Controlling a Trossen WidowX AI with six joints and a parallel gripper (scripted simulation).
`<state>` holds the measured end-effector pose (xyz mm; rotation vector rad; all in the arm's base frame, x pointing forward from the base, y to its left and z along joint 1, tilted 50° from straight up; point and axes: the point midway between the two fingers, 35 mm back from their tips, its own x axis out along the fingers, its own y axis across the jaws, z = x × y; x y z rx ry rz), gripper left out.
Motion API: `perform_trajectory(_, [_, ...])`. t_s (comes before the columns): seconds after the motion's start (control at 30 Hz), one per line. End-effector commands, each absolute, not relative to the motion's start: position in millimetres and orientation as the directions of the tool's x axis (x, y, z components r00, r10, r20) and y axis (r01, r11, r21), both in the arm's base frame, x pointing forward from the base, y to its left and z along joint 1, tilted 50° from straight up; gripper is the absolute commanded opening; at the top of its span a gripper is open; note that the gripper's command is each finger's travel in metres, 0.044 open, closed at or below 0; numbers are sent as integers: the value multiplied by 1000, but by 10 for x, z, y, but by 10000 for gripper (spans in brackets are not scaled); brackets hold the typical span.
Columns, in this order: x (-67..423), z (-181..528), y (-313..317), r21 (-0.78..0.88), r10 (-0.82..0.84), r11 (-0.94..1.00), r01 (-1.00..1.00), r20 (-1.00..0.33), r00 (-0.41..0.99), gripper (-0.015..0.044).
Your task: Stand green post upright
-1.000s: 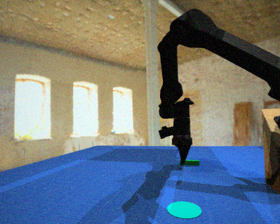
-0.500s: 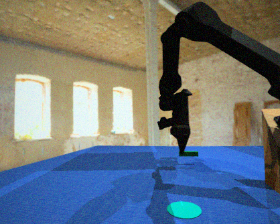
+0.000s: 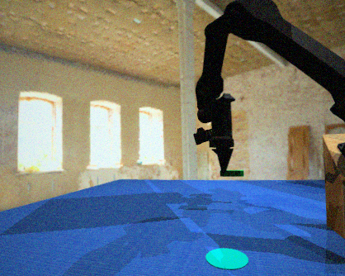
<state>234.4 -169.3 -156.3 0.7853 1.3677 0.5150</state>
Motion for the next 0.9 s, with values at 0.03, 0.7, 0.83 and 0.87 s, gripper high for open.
perform_trajectory(0.03, [2307, -1452, -1813, 748, 733, 655, 109, -663, 152, 23])
perform_trajectory(0.7, [2403, -999, -1852, 742, 727, 652, 154, -670, 151, 23])
perform_trajectory(0.83, [2457, -886, -1806, 740, 725, 651, 170, -672, 151, 23])
perform_trajectory(0.87, [2469, -857, -1793, 739, 724, 650, 174, -673, 151, 23])
